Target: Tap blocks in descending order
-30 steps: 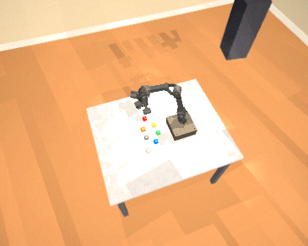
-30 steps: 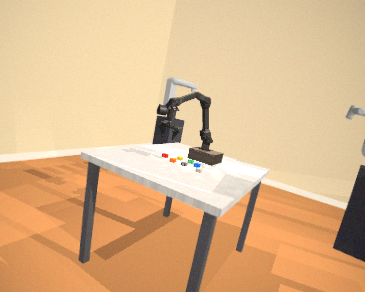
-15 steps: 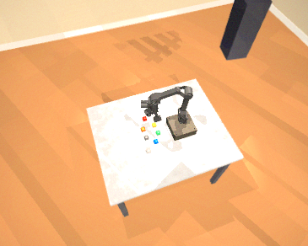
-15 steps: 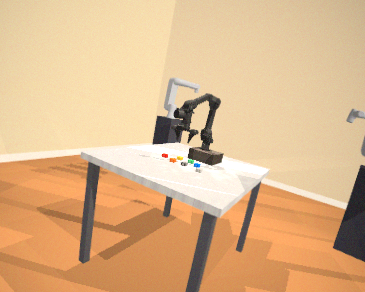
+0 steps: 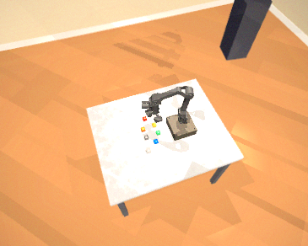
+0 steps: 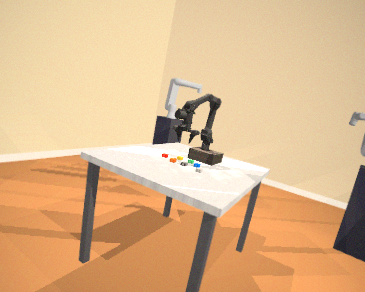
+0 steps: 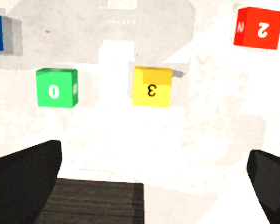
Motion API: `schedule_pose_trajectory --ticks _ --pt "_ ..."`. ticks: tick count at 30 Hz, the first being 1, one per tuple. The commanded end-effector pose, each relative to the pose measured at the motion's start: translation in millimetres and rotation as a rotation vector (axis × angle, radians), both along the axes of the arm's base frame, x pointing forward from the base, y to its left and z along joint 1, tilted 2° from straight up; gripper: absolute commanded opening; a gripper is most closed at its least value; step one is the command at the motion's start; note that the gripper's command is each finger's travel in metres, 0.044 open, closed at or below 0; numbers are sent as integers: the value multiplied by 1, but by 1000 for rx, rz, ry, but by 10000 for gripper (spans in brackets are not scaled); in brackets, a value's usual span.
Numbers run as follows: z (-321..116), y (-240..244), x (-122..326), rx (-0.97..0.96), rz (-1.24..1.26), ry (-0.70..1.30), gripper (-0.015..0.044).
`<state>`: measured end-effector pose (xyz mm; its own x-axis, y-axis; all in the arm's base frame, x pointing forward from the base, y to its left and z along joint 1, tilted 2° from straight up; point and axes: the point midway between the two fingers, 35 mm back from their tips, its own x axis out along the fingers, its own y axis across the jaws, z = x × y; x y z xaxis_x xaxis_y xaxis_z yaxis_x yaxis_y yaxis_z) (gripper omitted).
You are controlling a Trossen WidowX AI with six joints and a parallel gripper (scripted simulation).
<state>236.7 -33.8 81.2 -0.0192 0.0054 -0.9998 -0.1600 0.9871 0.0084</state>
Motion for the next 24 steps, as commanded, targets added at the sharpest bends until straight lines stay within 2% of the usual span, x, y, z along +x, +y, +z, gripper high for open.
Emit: schedule_pose_trajectory --ticks 1,5,13,24 --pt "2 1 1 3 -3 -10 400" --pt "1 7 0 6 -8 -9 400" --pt "2 75 -13 9 -4 -9 400" --pt "2 77 -13 9 -3 -9 400"
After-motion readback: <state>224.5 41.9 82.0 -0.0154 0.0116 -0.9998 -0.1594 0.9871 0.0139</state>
